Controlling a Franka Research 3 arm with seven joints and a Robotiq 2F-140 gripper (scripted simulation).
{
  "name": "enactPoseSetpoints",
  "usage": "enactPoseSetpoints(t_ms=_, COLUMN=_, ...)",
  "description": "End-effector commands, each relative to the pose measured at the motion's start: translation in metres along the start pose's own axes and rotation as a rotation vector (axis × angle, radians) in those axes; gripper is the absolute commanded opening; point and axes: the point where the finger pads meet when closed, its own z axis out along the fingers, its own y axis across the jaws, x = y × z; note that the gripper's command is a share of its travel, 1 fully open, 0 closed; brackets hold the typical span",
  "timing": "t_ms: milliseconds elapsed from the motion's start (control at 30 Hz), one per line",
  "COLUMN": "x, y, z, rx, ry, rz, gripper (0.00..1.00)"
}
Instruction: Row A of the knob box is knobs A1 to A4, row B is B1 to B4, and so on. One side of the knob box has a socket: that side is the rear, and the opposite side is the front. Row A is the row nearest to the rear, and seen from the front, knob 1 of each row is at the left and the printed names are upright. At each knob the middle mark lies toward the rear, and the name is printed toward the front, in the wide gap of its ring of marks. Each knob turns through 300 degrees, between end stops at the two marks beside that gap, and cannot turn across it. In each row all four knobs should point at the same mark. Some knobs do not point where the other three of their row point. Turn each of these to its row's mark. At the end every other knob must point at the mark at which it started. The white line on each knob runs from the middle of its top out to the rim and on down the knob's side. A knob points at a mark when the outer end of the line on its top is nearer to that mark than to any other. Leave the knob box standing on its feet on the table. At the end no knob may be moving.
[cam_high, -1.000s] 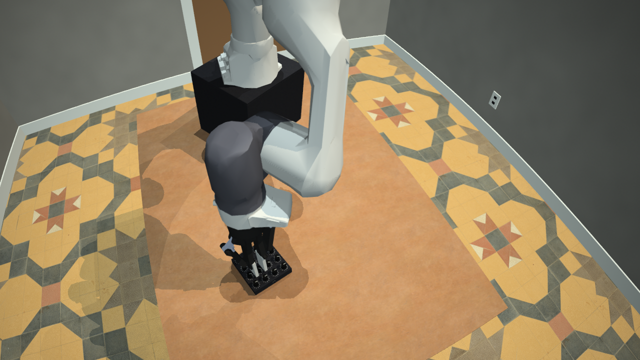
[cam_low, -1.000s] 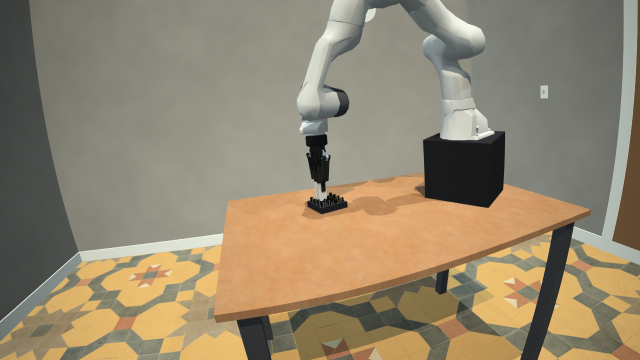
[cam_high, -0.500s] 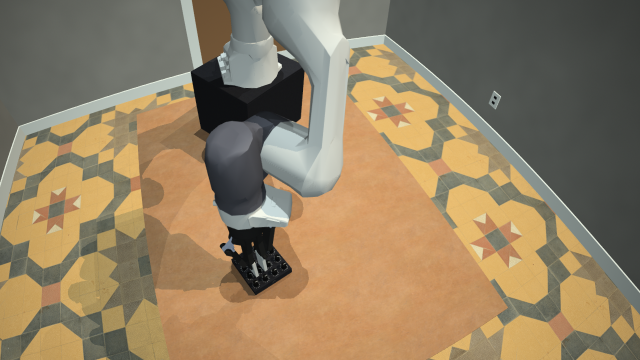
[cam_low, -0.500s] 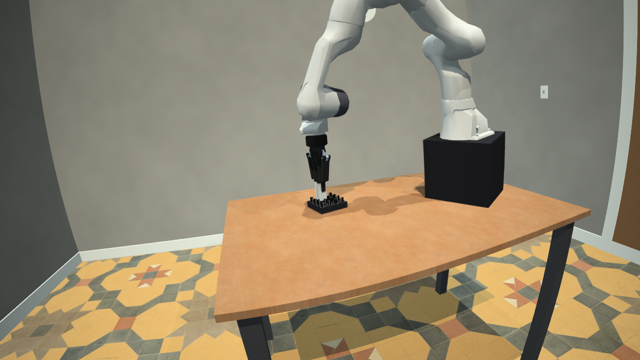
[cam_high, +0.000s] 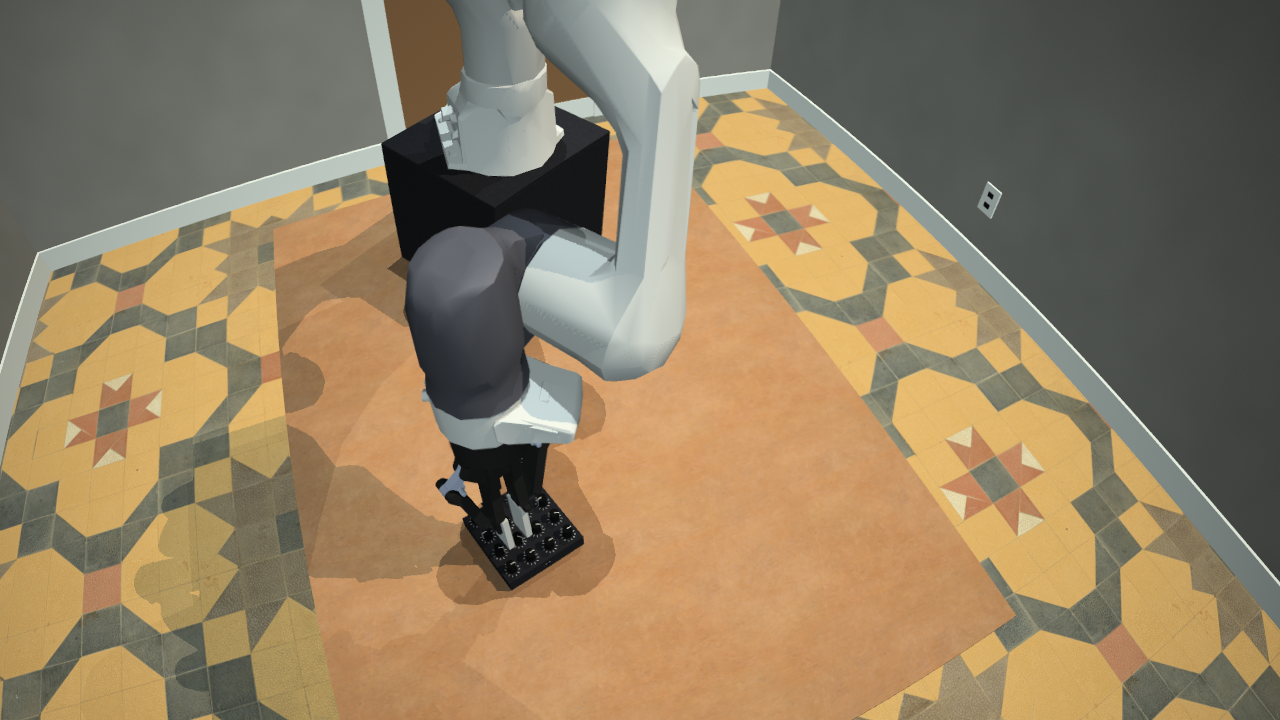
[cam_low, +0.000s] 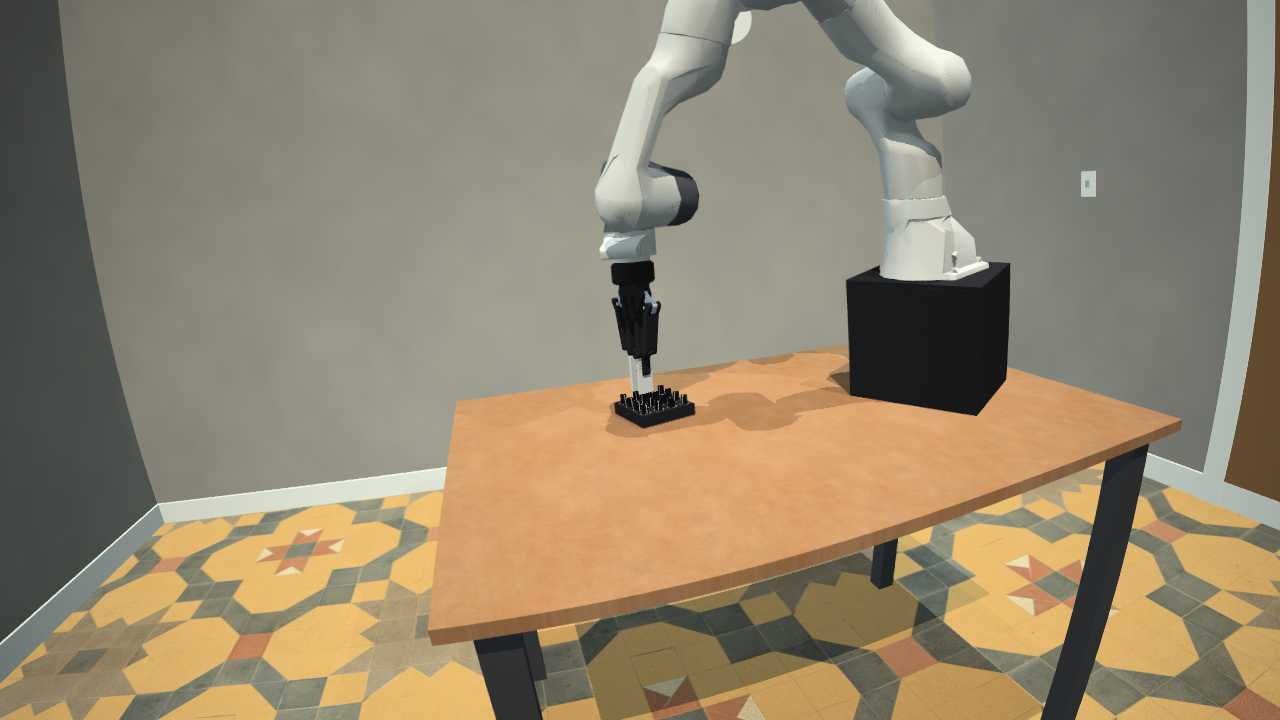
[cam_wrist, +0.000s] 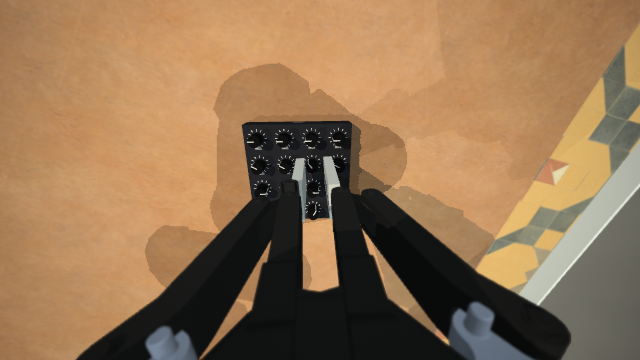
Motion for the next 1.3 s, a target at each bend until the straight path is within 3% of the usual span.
enactPoseSetpoints(t_ms=0, x=0.001, y=-0.001, z=-0.010, rx=0.004, ry=-0.002, rz=0.004, gripper=0.12)
enactPoseSetpoints(t_ms=233, x=0.001, y=-0.001, z=-0.023, rx=0.004, ry=-0.002, rz=0.004, gripper=0.12)
enactPoseSetpoints(t_ms=733, x=0.001, y=-0.001, z=-0.023, rx=0.004, ry=-0.002, rz=0.006, gripper=0.12)
enactPoseSetpoints(t_ms=867, x=-0.002, y=-0.001, z=-0.023, rx=0.004, ry=-0.008, rz=0.169, gripper=0.12)
enactPoseSetpoints(t_ms=1267, x=-0.004, y=-0.001, z=-0.024, rx=0.003, ry=-0.015, rz=0.364, gripper=0.12)
